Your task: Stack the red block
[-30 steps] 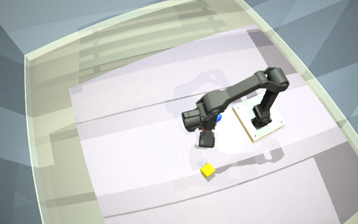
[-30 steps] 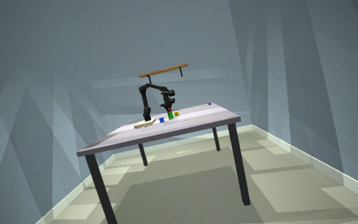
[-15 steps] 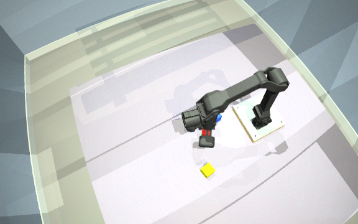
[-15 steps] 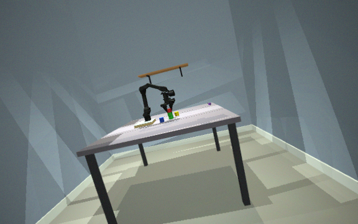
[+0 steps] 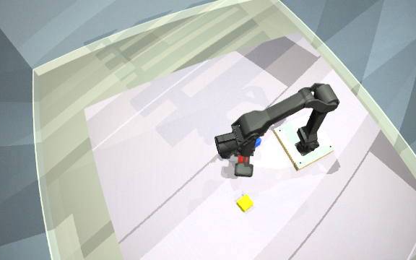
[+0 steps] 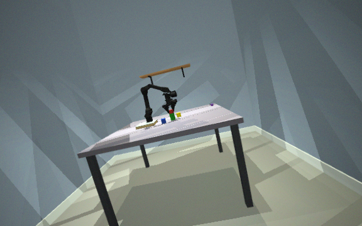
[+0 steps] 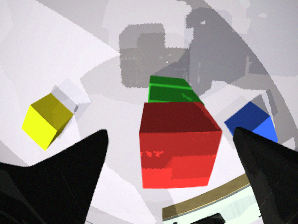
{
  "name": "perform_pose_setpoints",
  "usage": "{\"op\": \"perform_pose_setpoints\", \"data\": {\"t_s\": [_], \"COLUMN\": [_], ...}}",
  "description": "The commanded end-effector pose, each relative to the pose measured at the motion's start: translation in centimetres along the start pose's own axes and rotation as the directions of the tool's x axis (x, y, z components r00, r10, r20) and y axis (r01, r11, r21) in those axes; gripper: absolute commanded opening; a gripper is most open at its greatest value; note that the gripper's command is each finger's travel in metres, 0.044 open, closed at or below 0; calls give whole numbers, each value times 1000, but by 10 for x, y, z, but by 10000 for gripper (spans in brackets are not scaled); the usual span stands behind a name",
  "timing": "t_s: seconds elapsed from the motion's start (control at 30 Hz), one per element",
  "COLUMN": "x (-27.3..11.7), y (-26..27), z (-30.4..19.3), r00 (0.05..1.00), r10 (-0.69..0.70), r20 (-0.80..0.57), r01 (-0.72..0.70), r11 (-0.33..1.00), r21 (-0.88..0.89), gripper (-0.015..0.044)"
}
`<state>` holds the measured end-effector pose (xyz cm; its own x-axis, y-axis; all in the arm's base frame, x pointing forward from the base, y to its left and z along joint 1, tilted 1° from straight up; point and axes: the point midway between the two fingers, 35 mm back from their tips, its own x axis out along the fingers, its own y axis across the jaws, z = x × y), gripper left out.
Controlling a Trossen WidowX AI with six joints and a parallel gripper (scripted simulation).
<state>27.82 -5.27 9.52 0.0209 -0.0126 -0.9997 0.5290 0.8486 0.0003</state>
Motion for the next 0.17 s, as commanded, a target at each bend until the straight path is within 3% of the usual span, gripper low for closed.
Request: {"op": "perform_pose_setpoints", "data": {"t_s": [0.0, 0.13], "x": [1, 1], "y": [0, 0], "z": [0, 0], "r00": [1000, 1000], "r10": [0, 0], "r20": [0, 0], "r01": [0, 0], "r11": [1000, 1000], "r21": [0, 0], "gripper": [440, 440]}}
